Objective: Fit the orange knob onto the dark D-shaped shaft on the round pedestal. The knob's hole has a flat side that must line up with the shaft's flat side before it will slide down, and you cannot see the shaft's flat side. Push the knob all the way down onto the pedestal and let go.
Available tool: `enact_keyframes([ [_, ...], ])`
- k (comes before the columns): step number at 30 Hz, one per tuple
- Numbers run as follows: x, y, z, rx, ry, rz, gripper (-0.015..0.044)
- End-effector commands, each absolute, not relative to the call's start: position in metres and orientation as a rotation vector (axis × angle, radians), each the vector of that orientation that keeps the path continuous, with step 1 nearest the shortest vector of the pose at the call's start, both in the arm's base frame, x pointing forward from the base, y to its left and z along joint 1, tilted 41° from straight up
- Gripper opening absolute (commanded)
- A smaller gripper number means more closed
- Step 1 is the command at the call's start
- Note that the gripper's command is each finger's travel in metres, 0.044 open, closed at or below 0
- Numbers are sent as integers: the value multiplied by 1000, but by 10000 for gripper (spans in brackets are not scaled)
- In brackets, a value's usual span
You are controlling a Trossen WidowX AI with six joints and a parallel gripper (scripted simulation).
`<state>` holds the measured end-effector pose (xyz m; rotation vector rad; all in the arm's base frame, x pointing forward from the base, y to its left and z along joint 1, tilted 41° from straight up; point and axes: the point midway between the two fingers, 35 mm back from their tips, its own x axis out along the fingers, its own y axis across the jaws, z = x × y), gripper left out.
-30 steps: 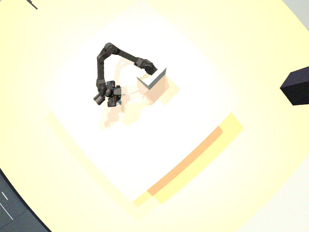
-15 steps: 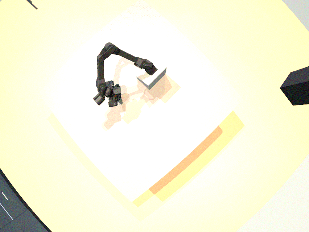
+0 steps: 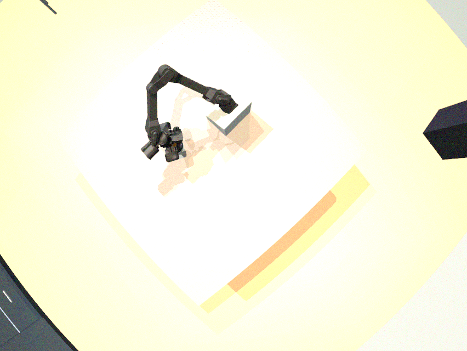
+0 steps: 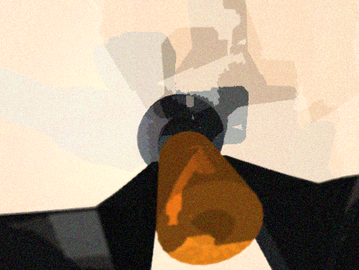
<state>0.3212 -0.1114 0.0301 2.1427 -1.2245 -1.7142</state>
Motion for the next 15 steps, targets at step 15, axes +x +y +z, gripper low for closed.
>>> enact_keyframes([
  [15,321,-109,34,2140,-1216,-1714,0],
])
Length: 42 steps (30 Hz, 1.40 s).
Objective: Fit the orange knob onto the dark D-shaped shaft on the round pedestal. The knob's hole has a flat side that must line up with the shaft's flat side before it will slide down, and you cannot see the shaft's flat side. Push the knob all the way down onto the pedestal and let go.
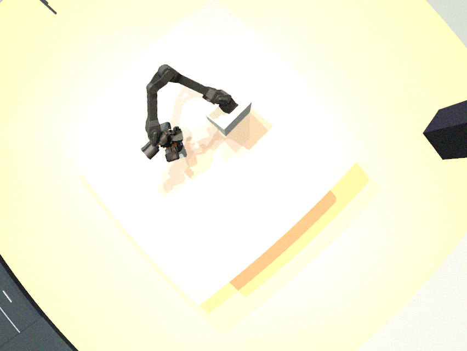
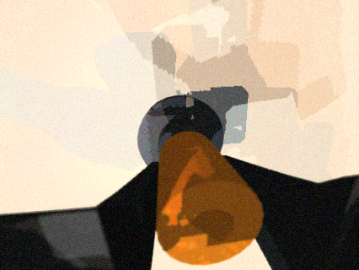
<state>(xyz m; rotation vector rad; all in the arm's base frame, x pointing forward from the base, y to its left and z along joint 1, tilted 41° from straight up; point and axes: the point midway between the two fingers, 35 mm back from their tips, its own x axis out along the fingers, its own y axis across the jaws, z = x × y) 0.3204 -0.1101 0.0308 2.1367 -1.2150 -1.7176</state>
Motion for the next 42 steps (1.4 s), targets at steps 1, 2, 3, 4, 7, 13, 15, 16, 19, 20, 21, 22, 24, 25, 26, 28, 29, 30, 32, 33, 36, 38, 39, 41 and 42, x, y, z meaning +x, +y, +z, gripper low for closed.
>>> enact_keyframes([
  [1,321,-109,34,2135,-1207,-1716,0],
  [2,321,-109,34,2126,-1188,-1720,0],
  [3,322,-109,34,2113,-1164,-1725,0],
  [4,322,-109,34,2096,-1132,-1731,0],
  [7,322,-110,32,2034,-1017,-1751,0],
  [13,321,-111,30,2017,-987,-1755,0],
  [15,322,-111,30,2017,-987,-1755,0],
  [16,322,-112,30,2017,-987,-1755,0],
  [19,322,-111,30,2017,-987,-1755,0],
  [20,321,-111,30,2017,-987,-1755,0],
  [21,321,-111,30,2017,-987,-1755,0],
  [22,321,-111,30,2017,-987,-1755,0],
  [24,321,-112,29,2017,-987,-1755,0],
  [25,321,-112,29,2017,-987,-1755,0],
  [26,321,-112,29,2017,-987,-1755,0],
  [28,321,-112,29,2017,-987,-1755,0],
  [29,321,-111,30,2017,-987,-1755,0],
  [30,321,-110,31,2017,-987,-1755,0],
  [32,321,-109,33,2017,-987,-1755,0],
  [33,322,-109,33,2018,-987,-1755,0],
  [36,322,-109,33,2050,-1046,-1746,0],
  [38,322,-109,33,2094,-1128,-1732,0],
  [39,322,-109,33,2124,-1185,-1721,0],
  [41,322,-110,33,2197,-1333,-1686,0],
  [42,322,-110,33,2234,-1413,-1664,0],
])
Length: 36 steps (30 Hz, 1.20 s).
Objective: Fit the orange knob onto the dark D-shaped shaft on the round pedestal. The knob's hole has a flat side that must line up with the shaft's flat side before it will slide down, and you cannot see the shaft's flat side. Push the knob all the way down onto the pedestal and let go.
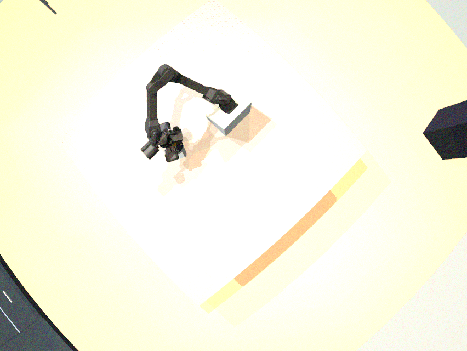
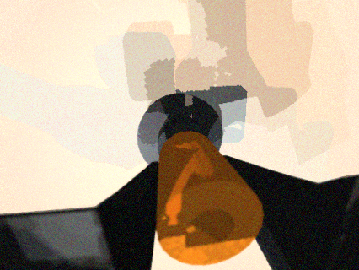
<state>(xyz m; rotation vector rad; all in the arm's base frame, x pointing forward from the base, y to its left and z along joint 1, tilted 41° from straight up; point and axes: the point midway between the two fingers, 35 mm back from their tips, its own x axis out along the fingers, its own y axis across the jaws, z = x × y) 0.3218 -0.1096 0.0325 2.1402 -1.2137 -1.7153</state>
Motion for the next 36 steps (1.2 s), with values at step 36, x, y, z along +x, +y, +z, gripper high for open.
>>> enact_keyframes([
  [36,321,-109,34,1565,-4062,1511,0],
])
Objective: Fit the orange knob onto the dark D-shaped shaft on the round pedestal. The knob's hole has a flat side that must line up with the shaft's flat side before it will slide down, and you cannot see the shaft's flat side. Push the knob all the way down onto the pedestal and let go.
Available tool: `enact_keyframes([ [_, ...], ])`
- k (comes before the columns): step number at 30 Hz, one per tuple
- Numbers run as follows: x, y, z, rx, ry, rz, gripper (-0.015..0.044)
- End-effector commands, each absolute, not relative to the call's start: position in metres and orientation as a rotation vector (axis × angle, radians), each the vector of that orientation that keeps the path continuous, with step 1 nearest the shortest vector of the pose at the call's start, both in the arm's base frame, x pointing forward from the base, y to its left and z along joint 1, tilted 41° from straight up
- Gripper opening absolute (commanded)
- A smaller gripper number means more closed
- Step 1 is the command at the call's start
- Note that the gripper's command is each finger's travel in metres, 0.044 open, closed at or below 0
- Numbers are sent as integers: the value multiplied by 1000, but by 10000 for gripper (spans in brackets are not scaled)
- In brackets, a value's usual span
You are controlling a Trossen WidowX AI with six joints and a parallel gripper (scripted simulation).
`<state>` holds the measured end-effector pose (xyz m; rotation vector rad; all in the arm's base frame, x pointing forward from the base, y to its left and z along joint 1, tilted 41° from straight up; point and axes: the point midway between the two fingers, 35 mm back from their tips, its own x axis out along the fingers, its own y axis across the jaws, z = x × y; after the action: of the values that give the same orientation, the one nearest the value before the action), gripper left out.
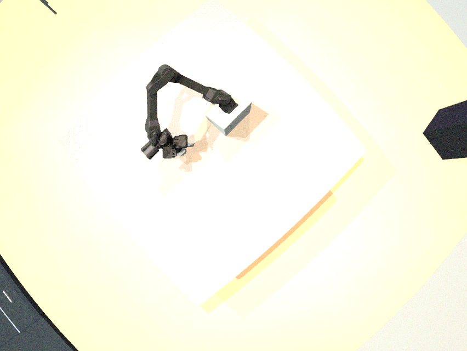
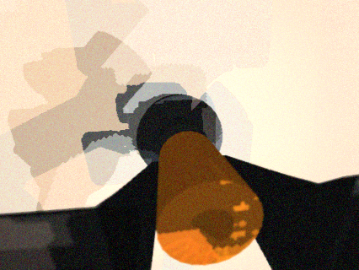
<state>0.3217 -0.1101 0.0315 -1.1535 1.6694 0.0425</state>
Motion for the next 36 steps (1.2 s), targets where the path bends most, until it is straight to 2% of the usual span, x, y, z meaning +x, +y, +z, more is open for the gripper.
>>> enact_keyframes([
  [1,321,-109,34,-514,1452,-598,0],
  [7,318,-110,34,-323,1357,-763,0],
  [36,323,-110,33,-323,1356,-763,0],
])
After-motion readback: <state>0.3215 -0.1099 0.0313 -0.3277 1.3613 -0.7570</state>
